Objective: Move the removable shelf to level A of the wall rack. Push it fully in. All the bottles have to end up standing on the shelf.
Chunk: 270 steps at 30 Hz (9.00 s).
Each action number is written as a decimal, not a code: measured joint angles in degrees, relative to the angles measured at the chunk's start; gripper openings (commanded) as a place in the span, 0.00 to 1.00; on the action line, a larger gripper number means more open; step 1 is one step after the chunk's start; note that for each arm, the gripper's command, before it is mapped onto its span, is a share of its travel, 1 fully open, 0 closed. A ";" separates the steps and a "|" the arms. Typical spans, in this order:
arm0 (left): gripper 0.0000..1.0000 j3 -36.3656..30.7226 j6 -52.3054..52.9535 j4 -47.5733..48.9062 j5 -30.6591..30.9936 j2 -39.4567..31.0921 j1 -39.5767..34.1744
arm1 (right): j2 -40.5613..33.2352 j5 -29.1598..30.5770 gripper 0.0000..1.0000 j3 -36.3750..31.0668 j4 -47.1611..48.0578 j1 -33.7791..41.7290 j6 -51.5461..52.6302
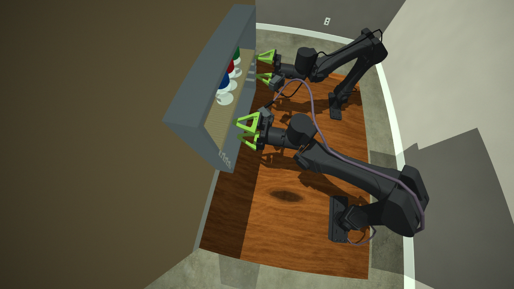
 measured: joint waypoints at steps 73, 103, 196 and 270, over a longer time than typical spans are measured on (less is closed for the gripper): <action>0.58 13.53 0.00 -3.37 4.70 10.49 4.50 | 11.96 -3.98 0.58 12.55 -0.17 -3.78 0.00; 0.00 14.38 0.15 -1.68 4.79 10.45 4.52 | 11.91 -4.02 0.00 13.49 1.07 -3.80 -0.07; 0.00 19.43 -1.95 -14.27 4.44 9.20 4.52 | 10.99 -3.82 0.00 19.52 -12.48 -3.85 1.60; 0.00 23.28 -3.78 -23.98 4.79 7.98 4.55 | 10.40 -4.13 0.00 24.09 -22.12 -3.80 2.97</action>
